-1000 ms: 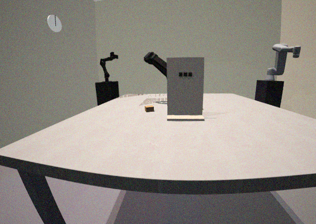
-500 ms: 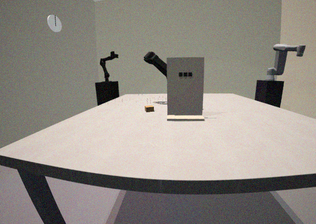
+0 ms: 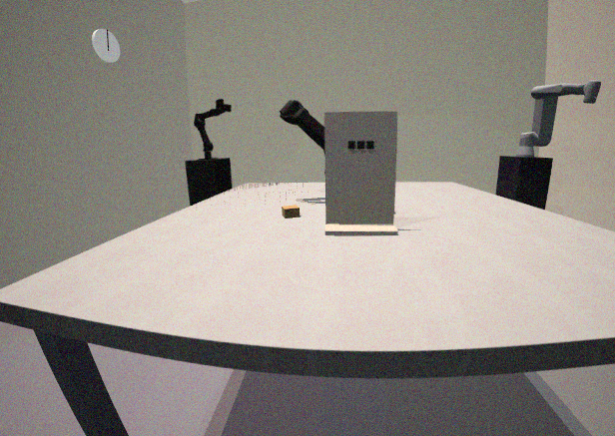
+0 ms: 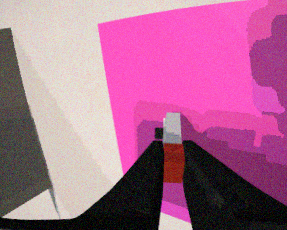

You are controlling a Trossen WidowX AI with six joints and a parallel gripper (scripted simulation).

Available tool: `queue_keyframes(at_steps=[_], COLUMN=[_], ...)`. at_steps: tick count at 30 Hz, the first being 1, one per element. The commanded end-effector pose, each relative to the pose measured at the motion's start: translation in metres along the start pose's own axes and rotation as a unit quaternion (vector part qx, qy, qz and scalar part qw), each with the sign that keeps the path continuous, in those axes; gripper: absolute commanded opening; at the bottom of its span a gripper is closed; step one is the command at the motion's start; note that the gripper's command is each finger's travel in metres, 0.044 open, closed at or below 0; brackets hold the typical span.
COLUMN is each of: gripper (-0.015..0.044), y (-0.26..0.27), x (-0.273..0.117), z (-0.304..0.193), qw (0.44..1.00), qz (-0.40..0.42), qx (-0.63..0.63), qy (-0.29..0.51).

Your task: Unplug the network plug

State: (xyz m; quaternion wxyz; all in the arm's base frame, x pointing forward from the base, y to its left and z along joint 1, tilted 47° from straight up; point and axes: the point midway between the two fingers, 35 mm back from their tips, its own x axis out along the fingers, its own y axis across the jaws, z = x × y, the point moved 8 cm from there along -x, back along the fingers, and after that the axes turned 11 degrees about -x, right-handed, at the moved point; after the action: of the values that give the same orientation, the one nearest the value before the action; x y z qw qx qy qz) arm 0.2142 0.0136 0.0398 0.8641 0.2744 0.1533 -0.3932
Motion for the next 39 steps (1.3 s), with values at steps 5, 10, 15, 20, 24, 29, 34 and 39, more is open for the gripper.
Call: queue_keyframes(at_steps=[5,10,15,20,24,29,34,39], gripper=[0.0,0.0,0.0131,0.0156,0.0156,0.0156,0.0156,0.0156], y=[-0.001,-0.001,-0.001,-0.001,-0.001,0.0,0.0,0.0], x=[0.002,0.002,0.002,0.002,0.0,-0.005,-0.009,-0.013], z=[0.001,0.001,0.001,0.001,0.0,0.0,-0.001,-0.001], qw=[1.0,1.0,1.0,1.0,1.0,1.0,1.0,1.0], qz=[0.0,0.0,0.0,0.0,0.0,-0.001,-0.001,-0.001], qx=[0.0,0.0,0.0,0.0,0.0,0.0,-0.001,-0.001], qy=[0.0,0.0,0.0,0.0,0.0,0.001,0.002,0.002])
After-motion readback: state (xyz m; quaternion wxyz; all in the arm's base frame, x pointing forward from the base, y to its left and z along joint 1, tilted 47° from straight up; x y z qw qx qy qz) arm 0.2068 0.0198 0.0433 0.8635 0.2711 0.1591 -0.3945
